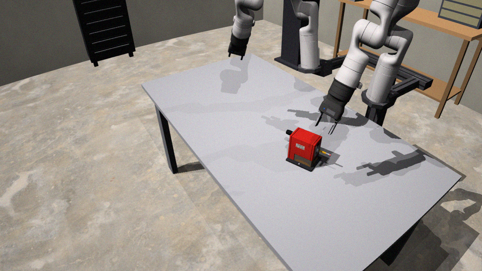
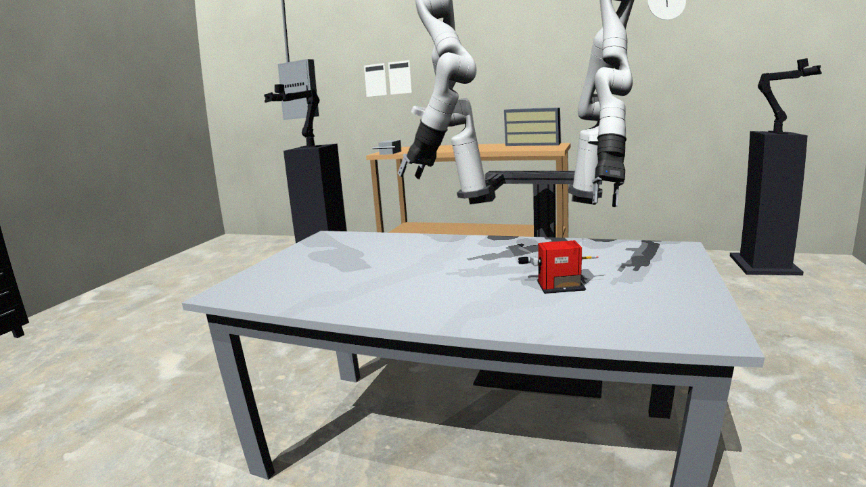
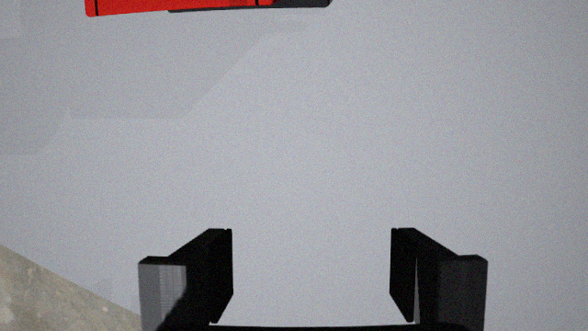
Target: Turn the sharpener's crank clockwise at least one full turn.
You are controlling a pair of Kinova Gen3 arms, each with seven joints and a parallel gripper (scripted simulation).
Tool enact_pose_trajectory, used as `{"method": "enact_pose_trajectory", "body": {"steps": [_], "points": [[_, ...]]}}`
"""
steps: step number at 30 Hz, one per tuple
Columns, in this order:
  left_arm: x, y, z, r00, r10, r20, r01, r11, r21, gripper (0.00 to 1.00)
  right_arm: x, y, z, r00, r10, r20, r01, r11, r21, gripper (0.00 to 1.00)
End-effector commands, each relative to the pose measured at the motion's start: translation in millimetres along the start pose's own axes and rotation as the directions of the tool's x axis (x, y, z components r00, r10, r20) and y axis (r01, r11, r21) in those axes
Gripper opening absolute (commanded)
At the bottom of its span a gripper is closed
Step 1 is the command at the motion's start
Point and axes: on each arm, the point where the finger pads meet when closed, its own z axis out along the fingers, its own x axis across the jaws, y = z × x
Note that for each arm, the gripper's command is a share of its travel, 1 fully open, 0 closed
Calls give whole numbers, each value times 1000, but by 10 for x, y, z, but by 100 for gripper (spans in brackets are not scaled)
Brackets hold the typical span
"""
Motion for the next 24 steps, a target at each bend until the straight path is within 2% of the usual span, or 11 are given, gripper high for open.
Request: {"method": "enact_pose_trajectory", "body": {"steps": [1, 7, 11, 14, 16, 24], "points": [[0, 7, -3, 1000, 0, 0, 0, 1000, -2, 100, -4, 0, -5, 1000, 1, 1, -1, 1000, -1, 100], [97, 44, -9, 1000, -20, -9, 20, 1000, 2, 100, -4, 0, -5, 1000, 1, 1, -1, 1000, -1, 100], [300, 112, -27, 998, -60, -29, 61, 998, 10, 100, -4, 0, -5, 1000, 1, 1, -1, 1000, -1, 100], [546, 181, -58, 993, -108, -52, 109, 994, 18, 100, -4, 0, -5, 1000, 1, 1, -1, 1000, -1, 100], [546, 181, -58, 993, -108, -52, 109, 994, 18, 100, -4, 0, -5, 1000, 1, 1, -1, 1000, -1, 100], [1516, 312, -277, 949, -284, -138, 292, 956, 39, 100, -4, 0, -5, 1000, 1, 1, -1, 1000, -1, 100]]}}
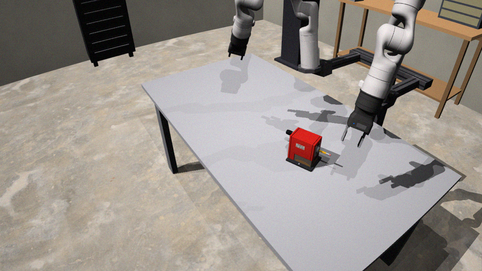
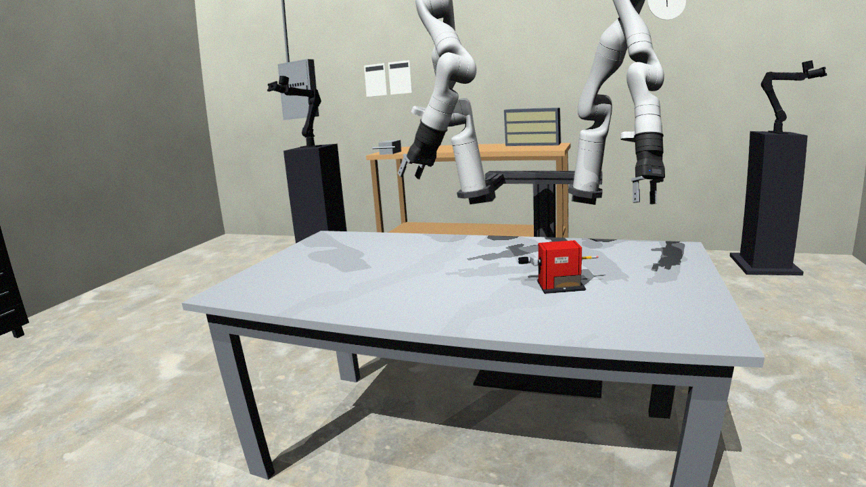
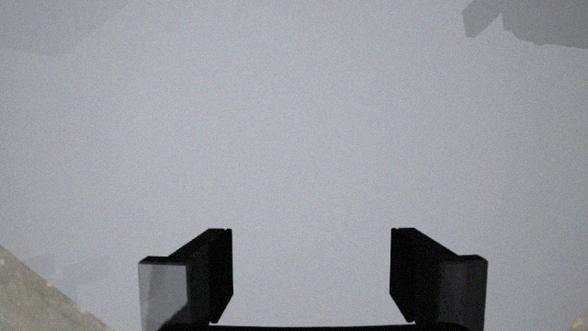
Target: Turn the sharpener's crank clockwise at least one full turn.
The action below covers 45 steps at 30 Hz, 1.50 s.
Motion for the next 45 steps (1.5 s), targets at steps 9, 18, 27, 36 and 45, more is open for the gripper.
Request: {"method": "enact_pose_trajectory", "body": {"steps": [9, 18, 27, 36, 45], "points": [[1124, 248, -246, 974, -207, -89, 211, 977, 38, 100, -4, 0, -5, 1000, 1, 1, -1, 1000, -1, 100], [1948, 216, -547, 923, -351, -156, 363, 930, 53, 100, -4, 0, -5, 1000, 1, 1, -1, 1000, -1, 100], [2399, 124, -761, 882, -429, -193, 447, 893, 56, 100, -4, 0, -5, 1000, 1, 1, -1, 1000, -1, 100], [2773, 2, -971, 840, -494, -225, 518, 853, 57, 100, -4, 0, -5, 1000, 1, 1, -1, 1000, -1, 100], [3116, -153, -1196, 792, -555, -254, 585, 809, 56, 100, -4, 0, -5, 1000, 1, 1, -1, 1000, -1, 100]]}}
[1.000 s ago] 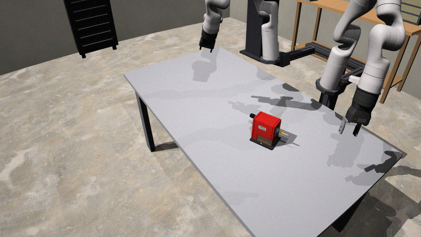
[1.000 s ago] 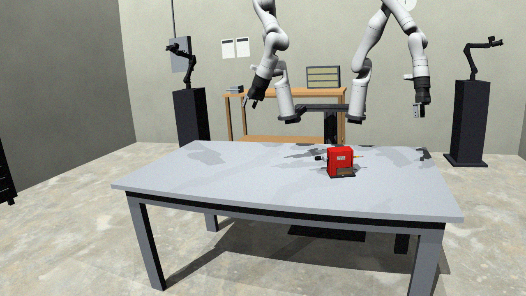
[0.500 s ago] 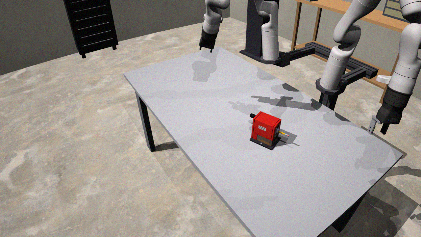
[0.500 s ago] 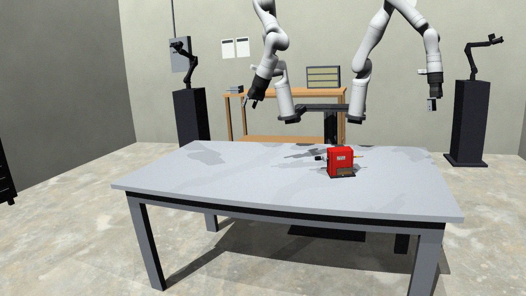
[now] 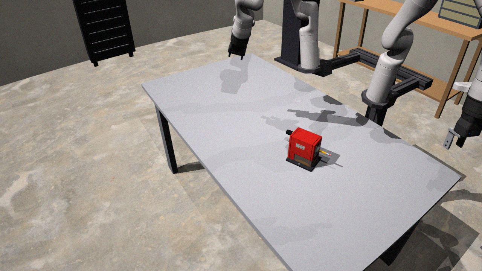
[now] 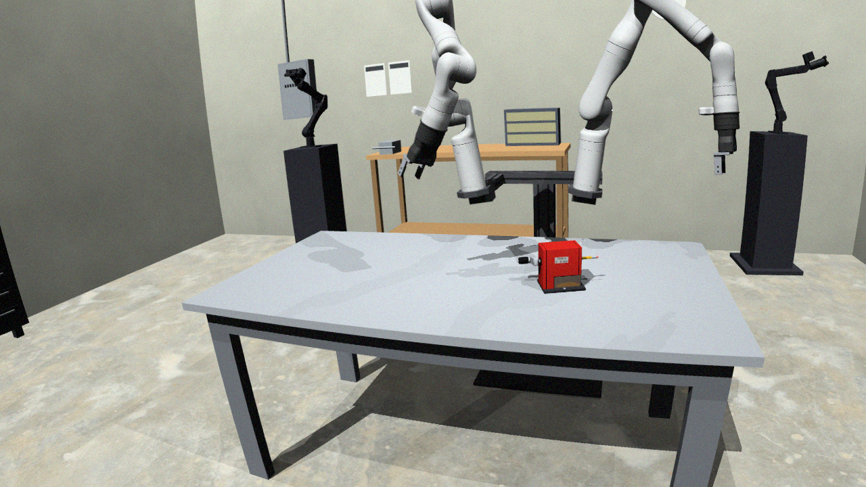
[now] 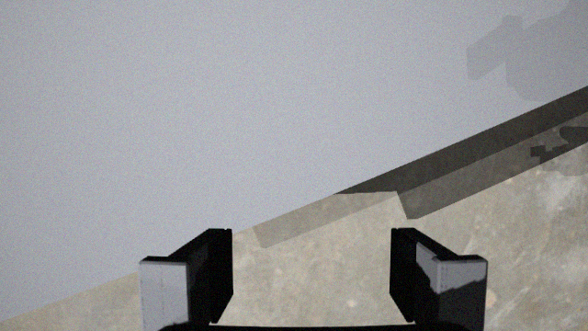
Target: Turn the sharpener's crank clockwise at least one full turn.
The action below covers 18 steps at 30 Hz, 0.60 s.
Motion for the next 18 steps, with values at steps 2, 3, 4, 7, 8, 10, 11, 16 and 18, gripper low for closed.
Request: {"method": "enact_pose_trajectory", "body": {"steps": [2, 3, 4, 7, 8, 10, 11, 16, 18], "points": [[242, 30, -86, 999, -45, -15, 45, 999, 8, 100, -4, 0, -5, 1000, 1, 1, -1, 1000, -1, 100], [290, 32, -103, 998, -54, -18, 54, 998, 11, 100, -4, 0, -5, 1000, 1, 1, -1, 1000, -1, 100], [339, 33, -120, 998, -63, -21, 64, 998, 12, 100, -4, 0, -5, 1000, 1, 1, -1, 1000, -1, 100], [488, 34, -174, 995, -91, -30, 92, 996, 18, 100, -4, 0, -5, 1000, 1, 1, -1, 1000, -1, 100], [537, 33, -192, 994, -101, -33, 101, 995, 20, 100, -4, 0, -5, 1000, 1, 1, -1, 1000, -1, 100], [636, 29, -229, 992, -120, -39, 121, 992, 24, 100, -4, 0, -5, 1000, 1, 1, -1, 1000, -1, 100], [685, 26, -248, 991, -129, -42, 130, 991, 26, 100, -4, 0, -5, 1000, 1, 1, -1, 1000, -1, 100], [918, 4, -341, 983, -173, -57, 176, 984, 35, 100, -4, 0, -5, 1000, 1, 1, -1, 1000, -1, 100], [987, -5, -370, 980, -187, -61, 189, 981, 37, 100, -4, 0, -5, 1000, 1, 1, -1, 1000, -1, 100]]}}
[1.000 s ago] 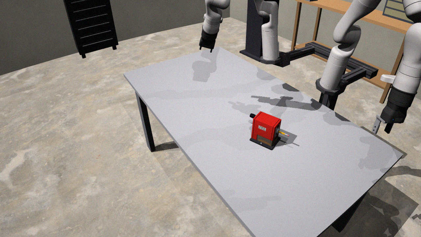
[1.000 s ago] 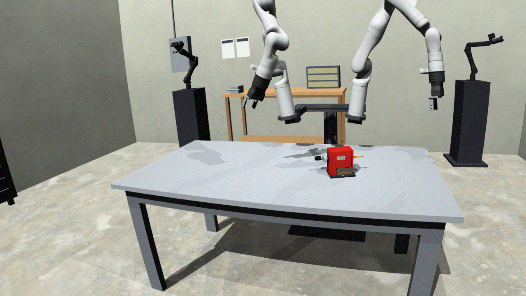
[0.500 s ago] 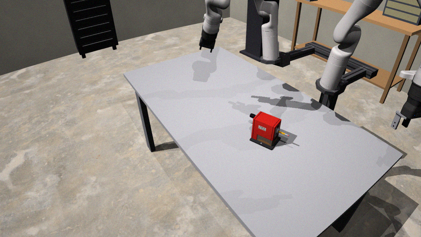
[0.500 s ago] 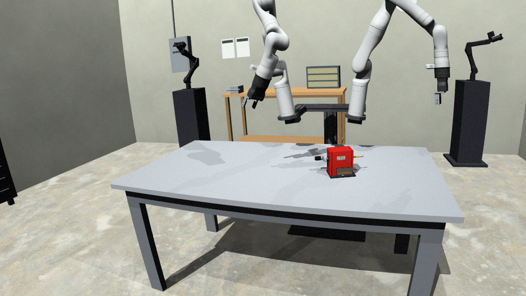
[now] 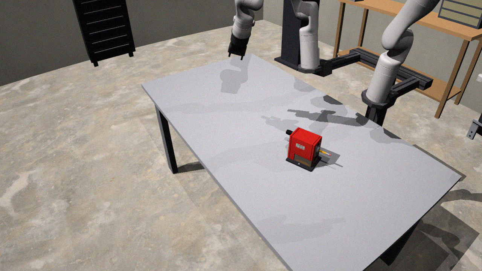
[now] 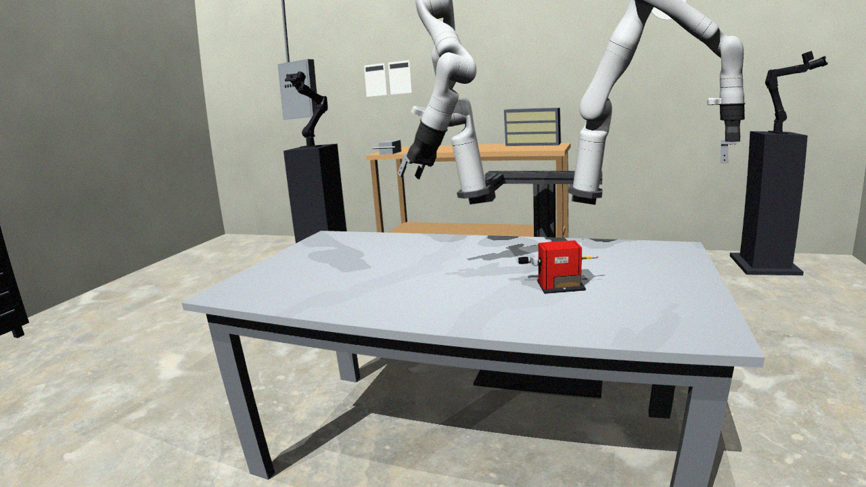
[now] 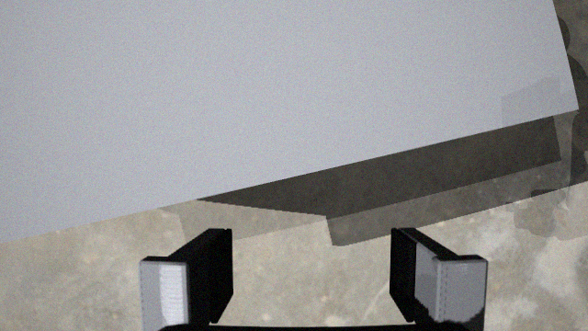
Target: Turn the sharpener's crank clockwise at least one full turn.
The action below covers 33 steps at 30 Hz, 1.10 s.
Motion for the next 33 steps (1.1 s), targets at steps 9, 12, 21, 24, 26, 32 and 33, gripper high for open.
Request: {"method": "enact_pose_trajectory", "body": {"steps": [9, 12, 21, 24, 26, 32, 33], "points": [[581, -12, -223, 993, -112, -32, 113, 993, 25, 100, -4, 0, -5, 1000, 1, 1, -1, 1000, -1, 100], [726, -30, -281, 989, -141, -41, 142, 989, 31, 100, -4, 0, -5, 1000, 1, 1, -1, 1000, -1, 100], [1072, -100, -432, 976, -210, -61, 213, 976, 46, 100, -4, 0, -5, 1000, 1, 1, -1, 1000, -1, 100], [1118, -112, -452, 974, -219, -64, 223, 974, 47, 100, -4, 0, -5, 1000, 1, 1, -1, 1000, -1, 100], [1125, -113, -456, 973, -221, -64, 224, 973, 48, 100, -4, 0, -5, 1000, 1, 1, -1, 1000, -1, 100], [1125, -114, -456, 973, -221, -64, 224, 973, 48, 100, -4, 0, -5, 1000, 1, 1, -1, 1000, -1, 100], [1125, -114, -456, 973, -221, -64, 224, 973, 48, 100, -3, 1, -5, 1000, 0, 1, 0, 1000, -1, 100]]}}
